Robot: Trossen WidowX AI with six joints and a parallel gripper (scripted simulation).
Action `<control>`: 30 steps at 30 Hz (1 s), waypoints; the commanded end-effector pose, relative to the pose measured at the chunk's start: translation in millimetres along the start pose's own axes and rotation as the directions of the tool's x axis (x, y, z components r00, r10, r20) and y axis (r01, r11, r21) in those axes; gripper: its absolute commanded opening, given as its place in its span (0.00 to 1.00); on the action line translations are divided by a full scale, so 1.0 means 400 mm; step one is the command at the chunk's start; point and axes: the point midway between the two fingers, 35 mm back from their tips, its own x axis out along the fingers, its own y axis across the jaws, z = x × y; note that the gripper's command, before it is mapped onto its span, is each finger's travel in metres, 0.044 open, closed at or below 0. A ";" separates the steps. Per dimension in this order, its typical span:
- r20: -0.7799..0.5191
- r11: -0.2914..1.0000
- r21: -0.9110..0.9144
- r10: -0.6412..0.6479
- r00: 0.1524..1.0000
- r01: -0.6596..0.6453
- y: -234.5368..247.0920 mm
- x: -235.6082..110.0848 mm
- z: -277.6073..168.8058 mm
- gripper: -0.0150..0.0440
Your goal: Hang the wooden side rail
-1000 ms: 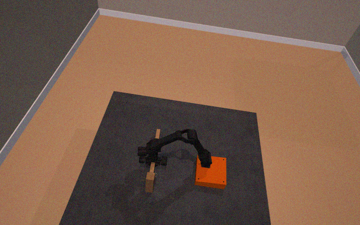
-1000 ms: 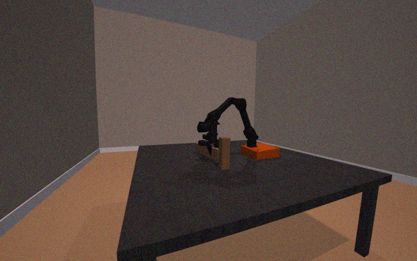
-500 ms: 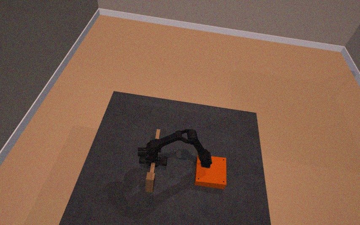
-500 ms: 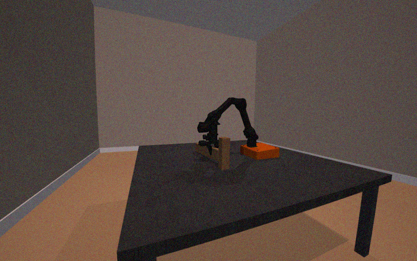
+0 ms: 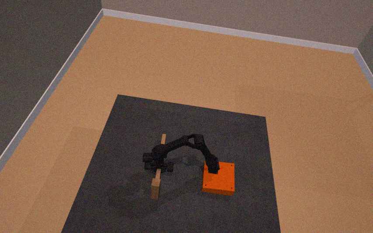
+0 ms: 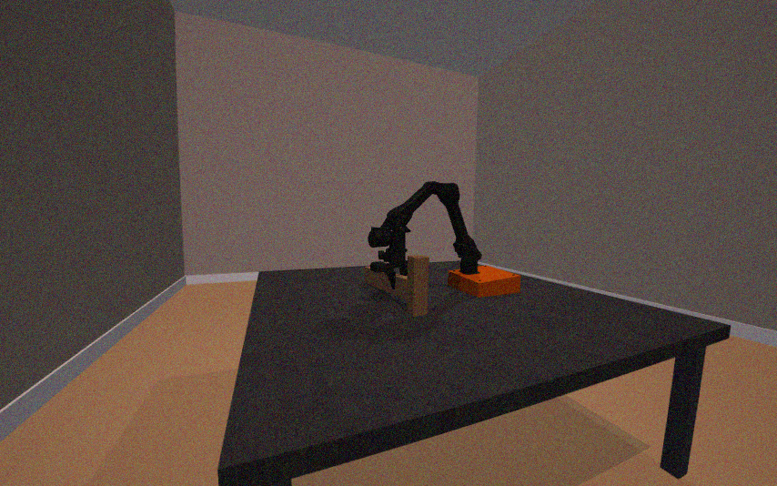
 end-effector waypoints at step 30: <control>-0.005 1.000 0.005 0.017 1.000 -0.017 0.013 -0.013 -0.012 0.25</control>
